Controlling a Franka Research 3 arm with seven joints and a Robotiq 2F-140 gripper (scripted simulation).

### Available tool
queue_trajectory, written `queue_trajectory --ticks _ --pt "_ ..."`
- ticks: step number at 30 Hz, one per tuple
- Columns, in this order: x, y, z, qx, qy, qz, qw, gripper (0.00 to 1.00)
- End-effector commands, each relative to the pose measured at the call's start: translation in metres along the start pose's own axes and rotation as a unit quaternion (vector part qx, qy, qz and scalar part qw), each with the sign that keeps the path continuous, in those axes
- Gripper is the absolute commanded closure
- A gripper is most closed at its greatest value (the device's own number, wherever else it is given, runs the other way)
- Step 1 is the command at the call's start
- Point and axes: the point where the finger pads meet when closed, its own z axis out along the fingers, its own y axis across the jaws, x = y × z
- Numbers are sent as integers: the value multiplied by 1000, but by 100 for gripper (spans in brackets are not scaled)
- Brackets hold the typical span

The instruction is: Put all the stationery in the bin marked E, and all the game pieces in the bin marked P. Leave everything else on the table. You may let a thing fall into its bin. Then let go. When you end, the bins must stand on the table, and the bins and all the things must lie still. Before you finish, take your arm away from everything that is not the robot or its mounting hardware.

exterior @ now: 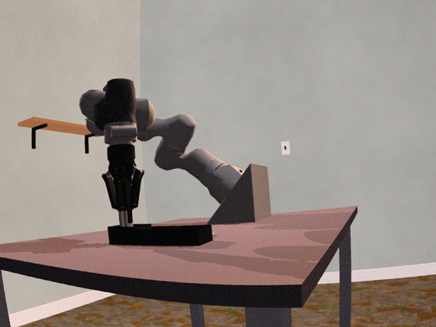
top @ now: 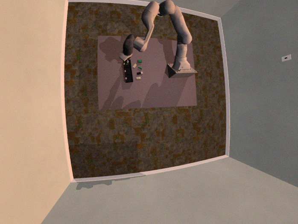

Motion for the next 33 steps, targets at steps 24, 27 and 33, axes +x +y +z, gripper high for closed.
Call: queue_trajectory --ticks 24,27,33 --pt "0 -1 -7 0 0 1 1000 95" --pt "0 -1 -8 0 0 1 1000 95" --pt "0 -1 -16 0 0 1 1000 95"
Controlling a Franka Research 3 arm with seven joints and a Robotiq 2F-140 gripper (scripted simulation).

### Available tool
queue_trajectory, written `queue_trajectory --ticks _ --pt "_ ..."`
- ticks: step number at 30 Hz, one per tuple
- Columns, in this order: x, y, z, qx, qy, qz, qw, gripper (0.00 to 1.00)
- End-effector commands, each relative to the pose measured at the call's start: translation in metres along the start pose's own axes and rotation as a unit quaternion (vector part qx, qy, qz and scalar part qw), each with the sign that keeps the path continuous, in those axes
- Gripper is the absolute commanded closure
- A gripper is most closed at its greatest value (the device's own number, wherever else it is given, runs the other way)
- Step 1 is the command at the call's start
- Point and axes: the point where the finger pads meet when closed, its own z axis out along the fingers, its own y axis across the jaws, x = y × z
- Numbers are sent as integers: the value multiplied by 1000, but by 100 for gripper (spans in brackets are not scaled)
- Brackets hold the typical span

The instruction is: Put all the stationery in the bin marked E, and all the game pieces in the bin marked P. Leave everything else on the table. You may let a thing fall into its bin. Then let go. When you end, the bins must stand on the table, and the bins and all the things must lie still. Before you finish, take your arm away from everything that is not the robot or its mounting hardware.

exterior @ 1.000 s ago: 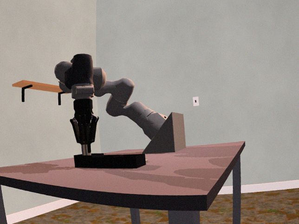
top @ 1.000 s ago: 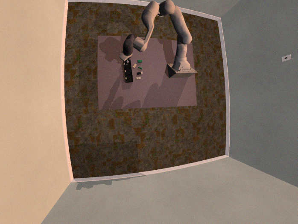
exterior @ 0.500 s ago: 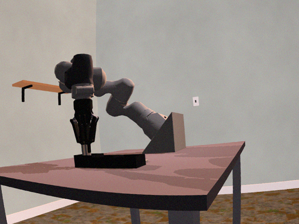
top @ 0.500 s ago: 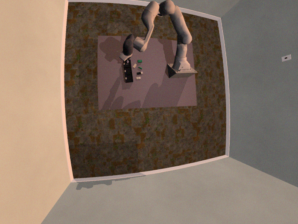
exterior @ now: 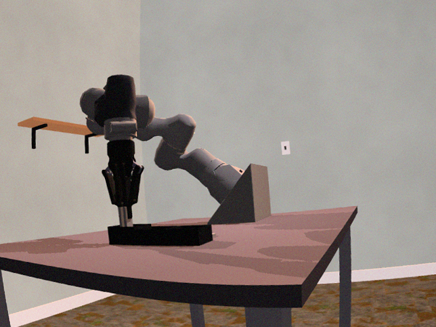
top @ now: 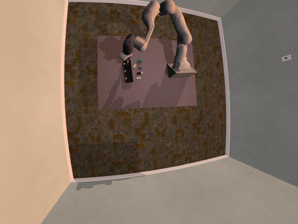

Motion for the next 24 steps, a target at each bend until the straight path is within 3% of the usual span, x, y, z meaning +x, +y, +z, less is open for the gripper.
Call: queue_trajectory --ticks 1,11,19,24 --pt "-1 0 -6 -1 -1 -1 1000 95" --pt "-1 0 -17 -1 -1 -1 1000 95" --pt "-1 0 -47 -1 -1 -1 1000 95" --pt "-1 0 -47 -1 -1 -1 1000 95"
